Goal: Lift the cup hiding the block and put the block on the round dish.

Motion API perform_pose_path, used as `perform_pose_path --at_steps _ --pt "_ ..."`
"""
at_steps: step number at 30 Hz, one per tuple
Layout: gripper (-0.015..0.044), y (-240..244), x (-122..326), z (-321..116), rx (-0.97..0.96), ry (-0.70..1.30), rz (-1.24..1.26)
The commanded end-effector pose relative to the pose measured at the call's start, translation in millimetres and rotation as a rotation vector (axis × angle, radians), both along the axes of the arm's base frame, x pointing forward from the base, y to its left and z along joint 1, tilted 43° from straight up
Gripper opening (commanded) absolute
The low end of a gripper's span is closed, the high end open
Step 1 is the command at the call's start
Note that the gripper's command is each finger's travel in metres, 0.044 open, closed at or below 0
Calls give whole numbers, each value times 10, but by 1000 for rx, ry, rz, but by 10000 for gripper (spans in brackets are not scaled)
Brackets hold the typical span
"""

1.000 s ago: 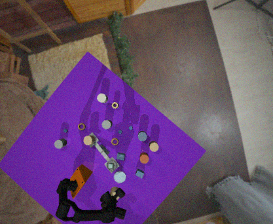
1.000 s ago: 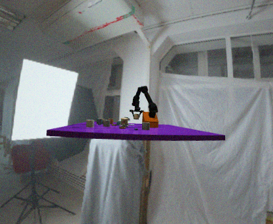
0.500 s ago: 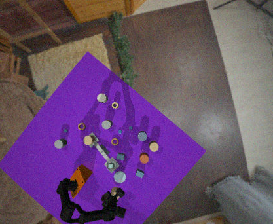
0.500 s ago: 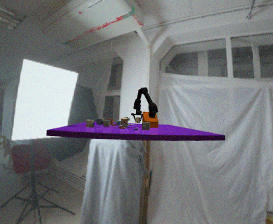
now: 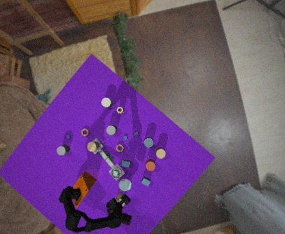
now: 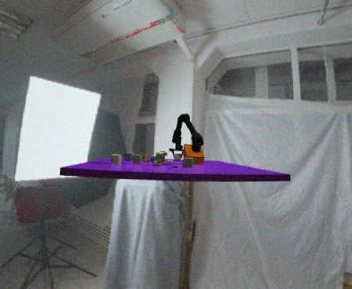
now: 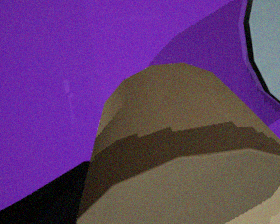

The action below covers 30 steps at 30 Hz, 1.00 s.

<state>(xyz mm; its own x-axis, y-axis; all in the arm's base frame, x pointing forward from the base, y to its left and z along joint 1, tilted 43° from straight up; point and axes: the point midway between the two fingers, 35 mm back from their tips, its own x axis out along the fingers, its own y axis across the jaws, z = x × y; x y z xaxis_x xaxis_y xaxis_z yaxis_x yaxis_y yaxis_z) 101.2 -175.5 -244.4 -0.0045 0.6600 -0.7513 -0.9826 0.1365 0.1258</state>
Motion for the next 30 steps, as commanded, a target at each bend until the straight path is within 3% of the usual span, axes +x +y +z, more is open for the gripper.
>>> perform_pose_path --at_steps 1,4,21,24,29,30 --pt "0 70 -3 -51 8 2 -8" --pt "0 102 -3 -86 8 2 -8" --pt "440 -39 1 44 3 2 -2" --pt "440 -290 -4 343 7 3 -7" --pt "440 -309 -6 368 7 3 -8" --pt "414 -311 6 371 5 2 -7"
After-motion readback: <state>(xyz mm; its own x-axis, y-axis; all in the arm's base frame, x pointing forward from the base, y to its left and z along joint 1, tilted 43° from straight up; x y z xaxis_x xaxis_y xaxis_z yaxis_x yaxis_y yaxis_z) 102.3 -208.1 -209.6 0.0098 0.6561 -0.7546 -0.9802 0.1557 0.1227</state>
